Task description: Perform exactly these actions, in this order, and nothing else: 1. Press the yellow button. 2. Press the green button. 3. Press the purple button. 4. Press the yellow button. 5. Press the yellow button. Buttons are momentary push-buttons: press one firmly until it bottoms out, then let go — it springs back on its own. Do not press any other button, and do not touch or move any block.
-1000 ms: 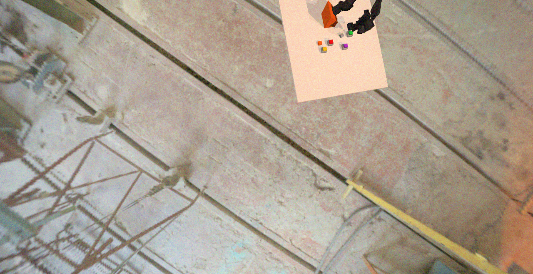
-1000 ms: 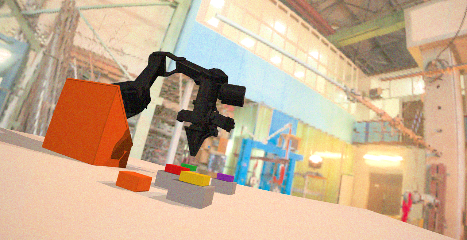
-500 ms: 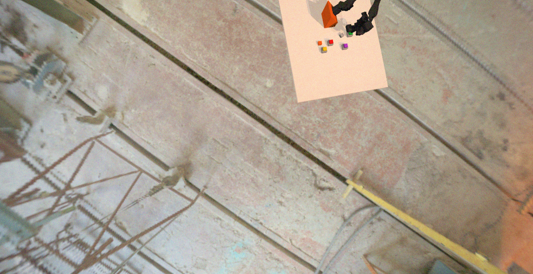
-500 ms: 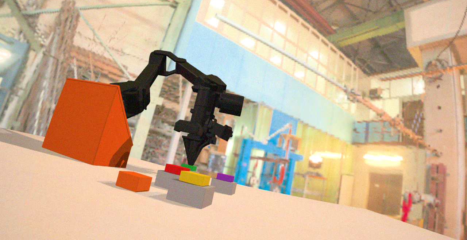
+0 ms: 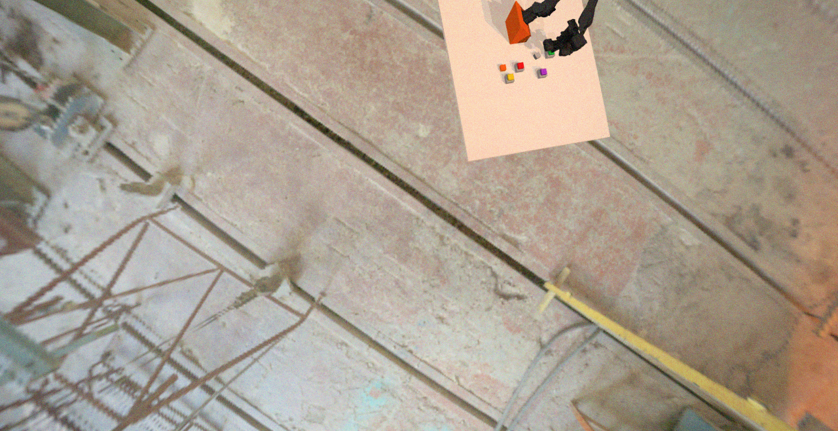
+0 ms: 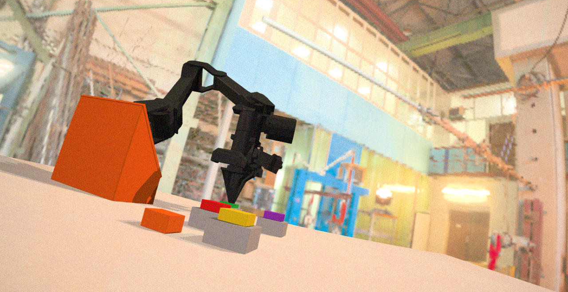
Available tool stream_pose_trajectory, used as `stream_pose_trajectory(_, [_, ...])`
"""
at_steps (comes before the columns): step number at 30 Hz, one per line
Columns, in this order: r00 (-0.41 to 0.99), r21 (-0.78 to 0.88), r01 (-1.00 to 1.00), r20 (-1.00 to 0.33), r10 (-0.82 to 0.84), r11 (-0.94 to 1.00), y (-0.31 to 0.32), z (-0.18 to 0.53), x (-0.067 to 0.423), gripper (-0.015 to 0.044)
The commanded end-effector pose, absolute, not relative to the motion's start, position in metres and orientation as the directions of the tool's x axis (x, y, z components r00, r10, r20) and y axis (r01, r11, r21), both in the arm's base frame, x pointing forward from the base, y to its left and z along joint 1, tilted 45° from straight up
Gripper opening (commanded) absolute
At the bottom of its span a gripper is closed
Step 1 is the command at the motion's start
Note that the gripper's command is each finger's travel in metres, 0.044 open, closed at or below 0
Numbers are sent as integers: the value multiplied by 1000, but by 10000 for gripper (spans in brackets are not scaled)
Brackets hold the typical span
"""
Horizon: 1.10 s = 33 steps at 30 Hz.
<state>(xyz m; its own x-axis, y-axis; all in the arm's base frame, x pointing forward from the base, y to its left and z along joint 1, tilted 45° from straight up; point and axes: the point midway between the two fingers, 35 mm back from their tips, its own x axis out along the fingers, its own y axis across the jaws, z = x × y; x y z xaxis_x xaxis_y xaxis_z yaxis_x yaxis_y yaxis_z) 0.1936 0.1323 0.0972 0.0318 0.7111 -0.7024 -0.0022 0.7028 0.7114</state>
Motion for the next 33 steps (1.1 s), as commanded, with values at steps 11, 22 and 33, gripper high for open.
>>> stream_pose_trajectory(11, [28, 708, 3, -706, 708, 706, 120, 107, 193, 20])
stream_pose_trajectory(22, [23, 704, 9, -711, 703, 711, 71, 154, 190, 20])
stream_pose_trajectory(33, [25, 704, 7, -710, 704, 710, 40, 144, 249, 20])
